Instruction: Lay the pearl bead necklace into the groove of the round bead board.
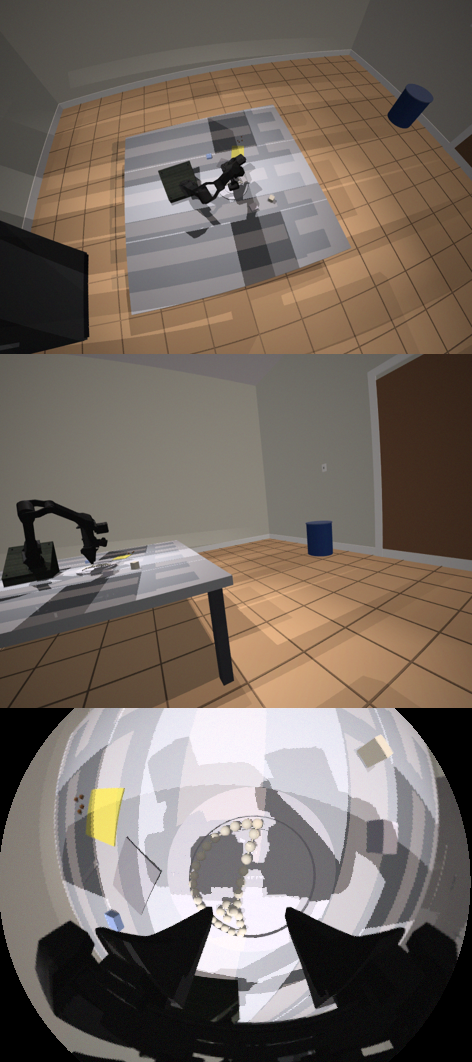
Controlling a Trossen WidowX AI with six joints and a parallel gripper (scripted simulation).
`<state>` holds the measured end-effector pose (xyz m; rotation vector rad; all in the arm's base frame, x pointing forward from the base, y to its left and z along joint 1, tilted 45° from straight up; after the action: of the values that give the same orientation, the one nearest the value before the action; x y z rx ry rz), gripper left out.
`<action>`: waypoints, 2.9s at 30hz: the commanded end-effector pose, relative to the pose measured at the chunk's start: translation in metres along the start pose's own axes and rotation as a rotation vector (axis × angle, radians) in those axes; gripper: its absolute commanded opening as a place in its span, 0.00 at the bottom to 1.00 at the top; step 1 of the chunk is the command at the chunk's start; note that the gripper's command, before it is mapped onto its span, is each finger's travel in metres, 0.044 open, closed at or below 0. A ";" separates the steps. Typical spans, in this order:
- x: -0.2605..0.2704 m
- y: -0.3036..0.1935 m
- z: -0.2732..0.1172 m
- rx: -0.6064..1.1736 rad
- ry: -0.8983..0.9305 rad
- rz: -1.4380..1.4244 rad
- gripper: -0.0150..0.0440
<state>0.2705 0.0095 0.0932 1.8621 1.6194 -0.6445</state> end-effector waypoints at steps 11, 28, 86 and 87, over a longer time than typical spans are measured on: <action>0.003 0.066 -0.014 -0.001 -0.005 -0.199 0.46; 0.002 0.066 0.006 -0.004 -0.001 -0.191 0.46; 0.002 0.066 0.019 -0.001 -0.006 -0.199 0.25; 0.002 0.066 0.018 -0.001 -0.007 -0.199 0.25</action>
<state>0.3356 -0.0111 0.0837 1.7164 1.8173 -0.7345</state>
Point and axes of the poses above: the point midway between the two fingers, 35 mm back from their tips, its own z axis out along the fingers, its own x axis across the jaws, y = z × x, the point moved 8 cm from there along -z, back along the fingers, and after that the axes turned 6 degrees about z, right-handed, at the moved point
